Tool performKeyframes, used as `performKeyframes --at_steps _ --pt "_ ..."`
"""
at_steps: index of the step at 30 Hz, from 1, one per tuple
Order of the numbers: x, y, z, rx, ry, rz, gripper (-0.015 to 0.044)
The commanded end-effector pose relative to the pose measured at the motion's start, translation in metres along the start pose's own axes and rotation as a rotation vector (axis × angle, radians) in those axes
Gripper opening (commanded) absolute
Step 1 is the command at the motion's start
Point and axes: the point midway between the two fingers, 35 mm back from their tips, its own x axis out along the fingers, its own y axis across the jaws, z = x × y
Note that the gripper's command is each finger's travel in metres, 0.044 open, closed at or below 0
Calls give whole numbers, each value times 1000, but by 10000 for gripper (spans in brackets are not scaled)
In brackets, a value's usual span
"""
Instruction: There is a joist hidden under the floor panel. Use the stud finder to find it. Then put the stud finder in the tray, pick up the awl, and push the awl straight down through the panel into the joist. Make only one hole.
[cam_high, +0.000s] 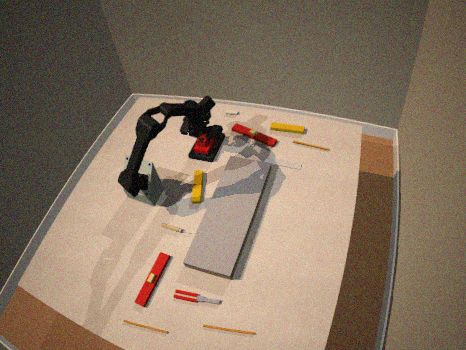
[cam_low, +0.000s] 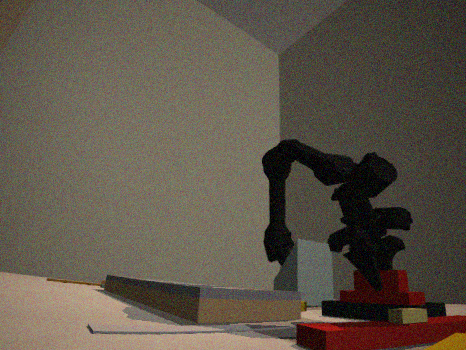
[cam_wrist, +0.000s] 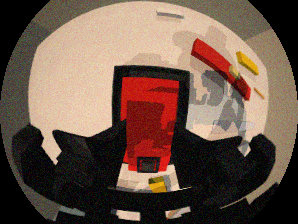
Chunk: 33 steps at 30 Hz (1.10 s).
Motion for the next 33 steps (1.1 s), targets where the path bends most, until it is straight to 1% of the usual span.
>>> performKeyframes --at_steps 1,13,26,30,33 --pt "0 -2 1 -3 -11 -8 0" --pt "17 -1 -4 -3 -10 -9 0" --pt "13 -1 -3 0 -3 -3 341" --pt "-20 -2 9 -1 -5 -2 440" --pt "-65 0 20 -2 -5 -1 440"
